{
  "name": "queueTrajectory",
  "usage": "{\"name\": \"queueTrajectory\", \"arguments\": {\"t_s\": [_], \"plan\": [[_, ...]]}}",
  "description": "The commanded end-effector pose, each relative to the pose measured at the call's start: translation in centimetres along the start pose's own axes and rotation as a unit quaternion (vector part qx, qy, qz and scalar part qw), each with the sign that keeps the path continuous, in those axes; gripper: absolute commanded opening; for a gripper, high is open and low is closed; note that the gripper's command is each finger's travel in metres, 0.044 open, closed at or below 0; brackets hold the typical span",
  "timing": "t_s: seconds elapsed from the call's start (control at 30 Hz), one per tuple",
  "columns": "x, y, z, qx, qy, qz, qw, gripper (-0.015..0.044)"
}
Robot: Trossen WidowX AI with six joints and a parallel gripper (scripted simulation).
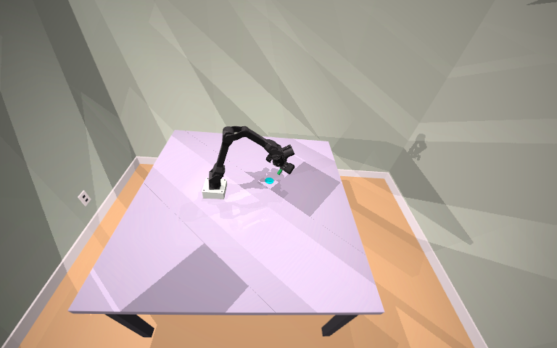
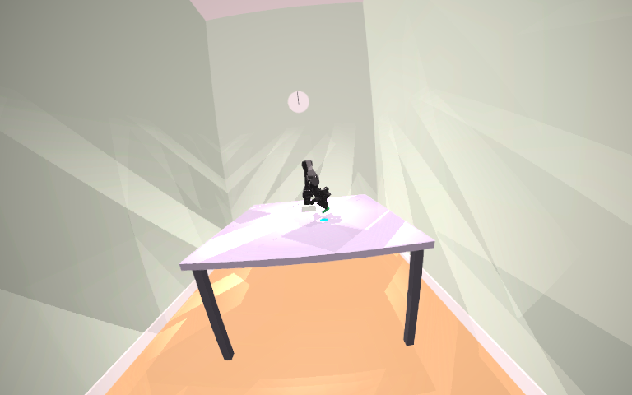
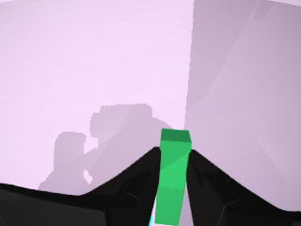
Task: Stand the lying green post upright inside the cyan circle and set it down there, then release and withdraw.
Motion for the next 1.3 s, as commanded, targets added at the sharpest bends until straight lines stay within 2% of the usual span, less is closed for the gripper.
{"name": "queueTrajectory", "arguments": {"t_s": [0.0, 1.27], "plan": [[0.0, -0.2, 0.0, 0.006, -0.018, 0.003, 1.000, 0.0023], [0.4, -1.7, -0.8, 0.028, -0.137, 0.025, 0.990, 0.0023]]}}
Point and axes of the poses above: the point midway between the two fingers, 35 mm back from their tips, its own x axis out along the fingers, its own y axis across the jaws, z = x × y, the point moved 5 cm from there along -x, back along the fingers, and after that the axes turned 7 degrees about x, right-handed, at the moved point
